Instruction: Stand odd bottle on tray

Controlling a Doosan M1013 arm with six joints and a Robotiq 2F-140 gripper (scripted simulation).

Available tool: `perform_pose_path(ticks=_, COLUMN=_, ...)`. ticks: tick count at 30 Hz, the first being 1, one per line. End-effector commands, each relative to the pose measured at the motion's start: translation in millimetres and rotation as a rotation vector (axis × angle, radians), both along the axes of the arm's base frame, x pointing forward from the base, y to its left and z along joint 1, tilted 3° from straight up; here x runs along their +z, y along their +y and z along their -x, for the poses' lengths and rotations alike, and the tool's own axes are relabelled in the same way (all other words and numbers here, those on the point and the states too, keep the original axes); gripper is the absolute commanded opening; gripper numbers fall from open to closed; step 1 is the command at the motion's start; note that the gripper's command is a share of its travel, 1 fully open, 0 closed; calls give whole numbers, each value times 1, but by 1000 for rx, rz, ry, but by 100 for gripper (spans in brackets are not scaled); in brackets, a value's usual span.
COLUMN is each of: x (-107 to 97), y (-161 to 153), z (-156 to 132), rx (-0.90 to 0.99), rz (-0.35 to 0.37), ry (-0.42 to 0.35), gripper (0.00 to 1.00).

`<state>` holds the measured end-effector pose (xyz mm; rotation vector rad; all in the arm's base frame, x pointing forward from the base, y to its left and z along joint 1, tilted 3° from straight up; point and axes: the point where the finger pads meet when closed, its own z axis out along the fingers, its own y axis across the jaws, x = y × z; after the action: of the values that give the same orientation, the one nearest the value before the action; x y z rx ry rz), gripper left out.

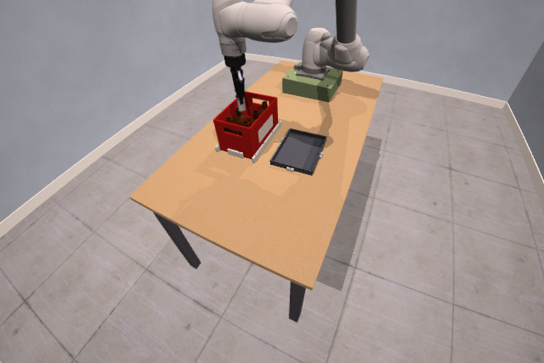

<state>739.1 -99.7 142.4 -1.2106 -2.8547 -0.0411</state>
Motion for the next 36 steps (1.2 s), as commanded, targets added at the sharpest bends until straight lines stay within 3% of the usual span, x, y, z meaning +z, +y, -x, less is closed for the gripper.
perform_pose_path(ticks=1, x=0, y=5, z=0, rx=-2, rz=0, ry=-3, gripper=0)
perform_pose_path(ticks=3, x=0, y=5, z=0, rx=-2, rz=0, ry=-3, gripper=0)
perform_pose_path(ticks=4, x=0, y=5, z=0, rx=-2, rz=0, ry=-3, gripper=38)
perform_pose_path(ticks=36, x=0, y=5, z=0, rx=-2, rz=0, ry=-3, gripper=38)
